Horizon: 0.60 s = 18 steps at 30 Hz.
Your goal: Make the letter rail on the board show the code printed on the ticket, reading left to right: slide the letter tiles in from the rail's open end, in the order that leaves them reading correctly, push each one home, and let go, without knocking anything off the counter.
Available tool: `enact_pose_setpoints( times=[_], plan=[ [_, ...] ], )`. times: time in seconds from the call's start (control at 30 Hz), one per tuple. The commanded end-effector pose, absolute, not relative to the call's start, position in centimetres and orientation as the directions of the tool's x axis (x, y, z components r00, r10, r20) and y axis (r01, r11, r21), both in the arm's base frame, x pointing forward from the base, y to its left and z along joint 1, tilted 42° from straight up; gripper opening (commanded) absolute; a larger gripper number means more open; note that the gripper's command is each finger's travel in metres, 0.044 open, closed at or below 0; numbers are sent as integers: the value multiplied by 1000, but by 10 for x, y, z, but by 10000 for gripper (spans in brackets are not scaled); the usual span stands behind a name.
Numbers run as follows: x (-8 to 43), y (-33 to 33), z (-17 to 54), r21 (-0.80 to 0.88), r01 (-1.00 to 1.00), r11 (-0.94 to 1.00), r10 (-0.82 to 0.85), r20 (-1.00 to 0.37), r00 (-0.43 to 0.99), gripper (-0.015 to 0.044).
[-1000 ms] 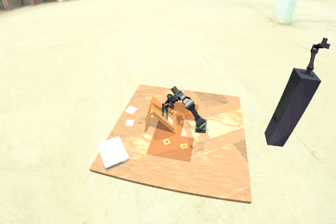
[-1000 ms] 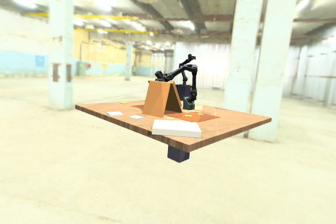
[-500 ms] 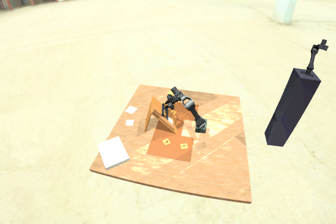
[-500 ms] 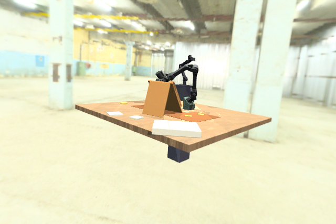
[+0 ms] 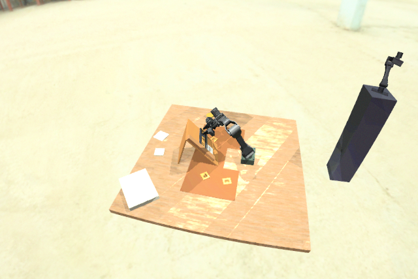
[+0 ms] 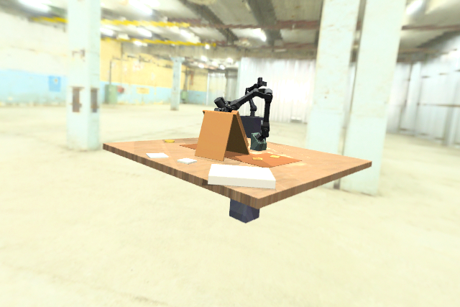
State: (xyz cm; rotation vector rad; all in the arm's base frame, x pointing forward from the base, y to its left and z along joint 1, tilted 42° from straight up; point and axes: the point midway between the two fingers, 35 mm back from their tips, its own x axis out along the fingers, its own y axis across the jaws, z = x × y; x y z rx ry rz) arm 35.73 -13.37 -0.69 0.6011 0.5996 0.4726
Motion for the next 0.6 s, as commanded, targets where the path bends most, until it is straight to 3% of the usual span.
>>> enact_pose_setpoints(
  times=[0.0, 0.57],
  plan=[
    [356, -131, -5, 642, -232, 731, 567, -380, 731, 0],
    [355, -128, -2, 642, -232, 731, 567, -380, 731, 0]
  ],
)
